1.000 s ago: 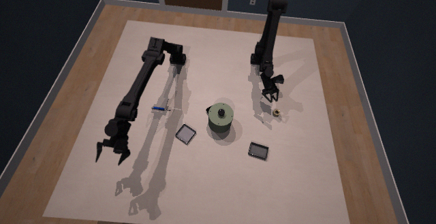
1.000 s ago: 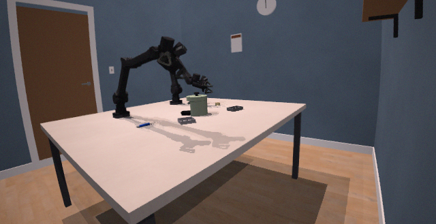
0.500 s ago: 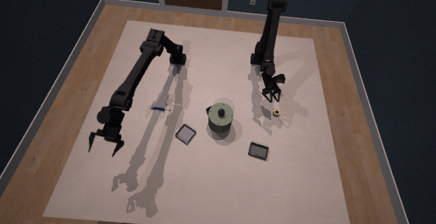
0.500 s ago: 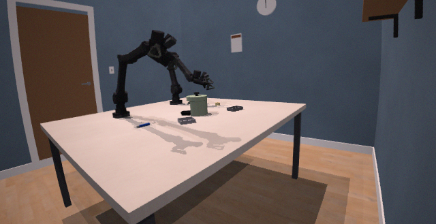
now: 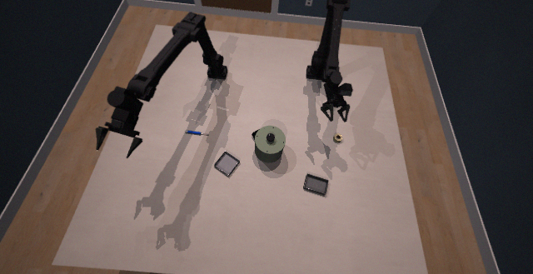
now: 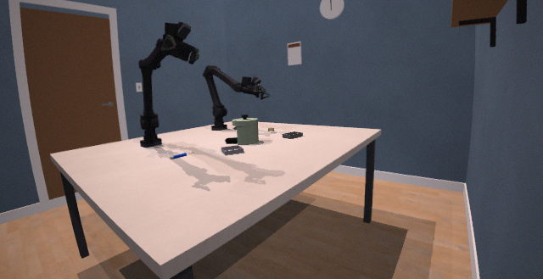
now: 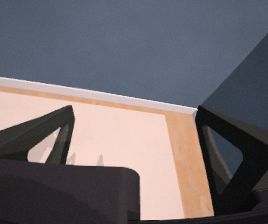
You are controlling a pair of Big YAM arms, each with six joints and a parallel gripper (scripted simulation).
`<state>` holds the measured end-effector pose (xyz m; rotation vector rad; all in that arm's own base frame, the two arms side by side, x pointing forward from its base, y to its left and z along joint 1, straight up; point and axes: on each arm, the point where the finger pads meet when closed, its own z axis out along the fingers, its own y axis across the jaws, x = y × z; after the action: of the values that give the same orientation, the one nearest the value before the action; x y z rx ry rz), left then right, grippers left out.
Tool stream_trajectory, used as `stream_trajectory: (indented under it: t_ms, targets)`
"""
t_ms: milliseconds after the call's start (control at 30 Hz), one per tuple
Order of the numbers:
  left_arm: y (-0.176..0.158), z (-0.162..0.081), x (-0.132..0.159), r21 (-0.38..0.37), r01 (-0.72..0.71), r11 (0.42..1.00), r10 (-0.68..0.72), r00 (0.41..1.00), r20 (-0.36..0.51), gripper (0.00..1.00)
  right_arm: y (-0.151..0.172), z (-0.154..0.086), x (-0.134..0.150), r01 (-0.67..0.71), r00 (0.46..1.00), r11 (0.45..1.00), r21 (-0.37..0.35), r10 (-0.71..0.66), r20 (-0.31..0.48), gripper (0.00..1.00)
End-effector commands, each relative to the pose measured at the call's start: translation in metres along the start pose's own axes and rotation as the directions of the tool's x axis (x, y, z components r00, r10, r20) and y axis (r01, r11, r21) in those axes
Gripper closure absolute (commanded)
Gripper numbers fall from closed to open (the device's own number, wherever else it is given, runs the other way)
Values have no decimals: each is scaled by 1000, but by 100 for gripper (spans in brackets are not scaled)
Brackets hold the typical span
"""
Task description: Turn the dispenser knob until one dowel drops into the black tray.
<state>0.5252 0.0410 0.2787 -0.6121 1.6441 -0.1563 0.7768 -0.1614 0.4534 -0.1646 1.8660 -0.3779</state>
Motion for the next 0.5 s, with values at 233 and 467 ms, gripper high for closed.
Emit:
stream_trajectory:
  t_ms: [233,467]
  targets:
    - [-65,-7,-100,113,-244,963,235,968,84,0,-47,-117,-41,-192,961,981,-22,193,198,0]
    - [-95,-17,-139,166,-365,916,348,930,121,0,-52,-182,-36,-259,926,962,-83,272,263,0]
